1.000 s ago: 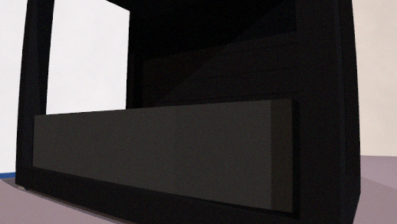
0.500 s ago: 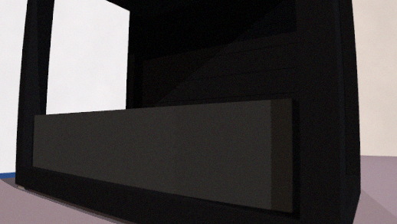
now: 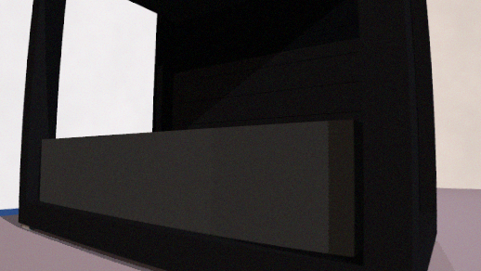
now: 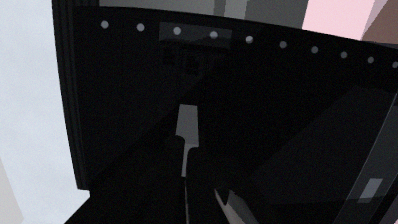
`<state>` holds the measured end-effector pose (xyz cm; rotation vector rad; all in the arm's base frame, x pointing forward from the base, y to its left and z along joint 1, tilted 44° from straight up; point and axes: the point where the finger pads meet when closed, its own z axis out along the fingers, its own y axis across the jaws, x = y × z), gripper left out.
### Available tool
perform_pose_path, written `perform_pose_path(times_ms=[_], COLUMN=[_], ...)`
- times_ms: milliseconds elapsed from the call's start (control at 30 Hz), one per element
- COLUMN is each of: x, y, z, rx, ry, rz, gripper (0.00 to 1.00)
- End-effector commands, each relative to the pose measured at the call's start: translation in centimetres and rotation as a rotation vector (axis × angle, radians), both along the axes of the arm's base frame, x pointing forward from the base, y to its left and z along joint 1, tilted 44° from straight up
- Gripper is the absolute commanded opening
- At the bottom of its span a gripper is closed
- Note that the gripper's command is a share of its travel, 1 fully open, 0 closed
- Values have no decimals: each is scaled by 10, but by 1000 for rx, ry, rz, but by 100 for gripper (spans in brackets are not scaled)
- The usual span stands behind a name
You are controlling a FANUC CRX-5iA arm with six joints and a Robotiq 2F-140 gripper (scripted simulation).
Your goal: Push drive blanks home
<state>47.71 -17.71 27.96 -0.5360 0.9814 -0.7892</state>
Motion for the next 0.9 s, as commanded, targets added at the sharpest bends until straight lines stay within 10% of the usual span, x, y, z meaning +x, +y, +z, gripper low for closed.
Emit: perform_pose_path(times_ms=[0,867], x=[7,34], y=[-1,1], z=[3,17], rx=[2,2], ry=[1,1], rz=[-1,-1], gripper=[0,0])
